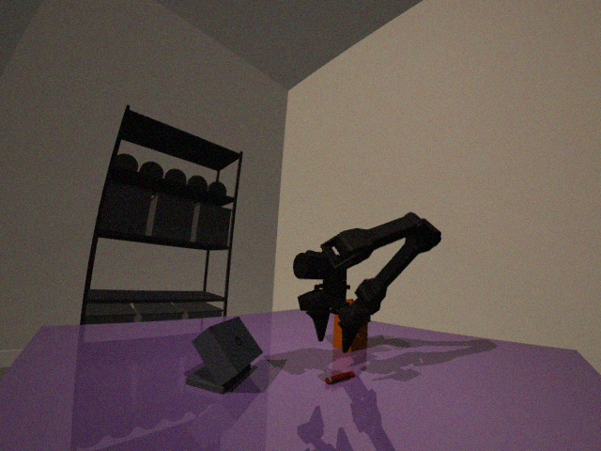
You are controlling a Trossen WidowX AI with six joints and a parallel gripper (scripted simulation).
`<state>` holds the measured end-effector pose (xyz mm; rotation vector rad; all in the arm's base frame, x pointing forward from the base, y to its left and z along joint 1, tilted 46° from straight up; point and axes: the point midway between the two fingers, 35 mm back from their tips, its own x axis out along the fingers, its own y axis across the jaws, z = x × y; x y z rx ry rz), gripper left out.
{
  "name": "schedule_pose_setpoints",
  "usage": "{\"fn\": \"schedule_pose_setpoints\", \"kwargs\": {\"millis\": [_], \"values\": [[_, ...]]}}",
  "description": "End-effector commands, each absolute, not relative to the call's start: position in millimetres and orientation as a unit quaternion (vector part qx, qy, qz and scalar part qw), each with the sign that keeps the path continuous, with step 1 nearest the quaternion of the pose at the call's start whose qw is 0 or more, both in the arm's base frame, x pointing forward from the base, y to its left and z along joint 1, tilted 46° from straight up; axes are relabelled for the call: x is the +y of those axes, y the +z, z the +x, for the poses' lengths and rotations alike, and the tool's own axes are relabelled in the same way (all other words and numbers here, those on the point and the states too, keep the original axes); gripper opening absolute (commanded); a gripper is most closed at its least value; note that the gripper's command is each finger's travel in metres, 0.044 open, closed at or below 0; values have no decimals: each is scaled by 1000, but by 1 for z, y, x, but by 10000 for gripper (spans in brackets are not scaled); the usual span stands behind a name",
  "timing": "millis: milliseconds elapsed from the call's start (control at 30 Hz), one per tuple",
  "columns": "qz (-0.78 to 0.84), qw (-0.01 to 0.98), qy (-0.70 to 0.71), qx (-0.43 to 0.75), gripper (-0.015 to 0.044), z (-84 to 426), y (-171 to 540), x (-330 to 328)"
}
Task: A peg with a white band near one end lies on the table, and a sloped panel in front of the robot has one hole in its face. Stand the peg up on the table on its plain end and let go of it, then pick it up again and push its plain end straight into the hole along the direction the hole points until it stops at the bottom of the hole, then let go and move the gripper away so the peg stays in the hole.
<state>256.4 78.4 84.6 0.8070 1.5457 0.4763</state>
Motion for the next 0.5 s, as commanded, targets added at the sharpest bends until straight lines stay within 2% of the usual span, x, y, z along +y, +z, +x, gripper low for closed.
{"fn": "schedule_pose_setpoints", "kwargs": {"millis": [0,467], "values": [[348,614,201,680,440,258,84,84],[347,614,200,680,440,260,68,99]]}}
